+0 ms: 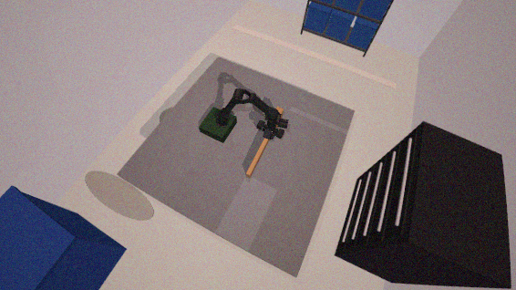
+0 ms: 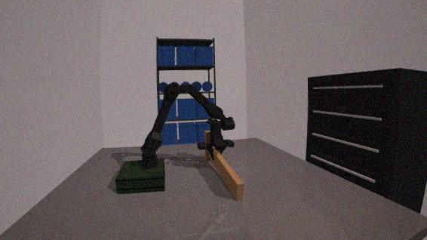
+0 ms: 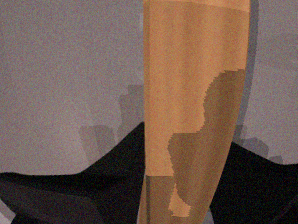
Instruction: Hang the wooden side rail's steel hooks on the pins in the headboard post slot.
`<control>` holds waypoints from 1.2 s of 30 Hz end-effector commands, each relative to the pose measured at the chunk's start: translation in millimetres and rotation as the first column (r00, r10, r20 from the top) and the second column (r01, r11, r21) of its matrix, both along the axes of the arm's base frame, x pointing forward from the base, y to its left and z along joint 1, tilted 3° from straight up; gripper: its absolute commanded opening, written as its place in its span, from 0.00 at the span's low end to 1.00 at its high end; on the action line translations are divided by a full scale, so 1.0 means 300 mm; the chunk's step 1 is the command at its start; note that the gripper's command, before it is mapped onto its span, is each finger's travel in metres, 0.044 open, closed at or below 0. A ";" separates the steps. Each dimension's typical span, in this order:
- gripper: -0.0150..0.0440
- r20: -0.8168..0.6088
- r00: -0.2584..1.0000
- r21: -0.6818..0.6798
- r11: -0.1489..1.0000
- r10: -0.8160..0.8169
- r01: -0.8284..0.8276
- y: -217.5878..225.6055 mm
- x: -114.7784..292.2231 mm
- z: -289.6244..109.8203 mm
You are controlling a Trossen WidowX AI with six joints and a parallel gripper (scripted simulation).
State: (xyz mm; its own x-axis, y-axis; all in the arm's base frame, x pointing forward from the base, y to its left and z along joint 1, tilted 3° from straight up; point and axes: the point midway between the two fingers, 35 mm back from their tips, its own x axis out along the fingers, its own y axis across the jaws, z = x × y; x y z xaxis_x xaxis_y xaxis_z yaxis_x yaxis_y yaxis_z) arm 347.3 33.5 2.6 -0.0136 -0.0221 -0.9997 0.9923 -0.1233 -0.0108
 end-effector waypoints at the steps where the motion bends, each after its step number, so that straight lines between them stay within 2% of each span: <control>1: 0.25 0.005 1.000 0.002 1.000 -0.004 0.004 0.003 0.003 0.004; 36: 0.25 0.005 1.000 0.003 1.000 -0.004 0.004 0.016 0.006 0.005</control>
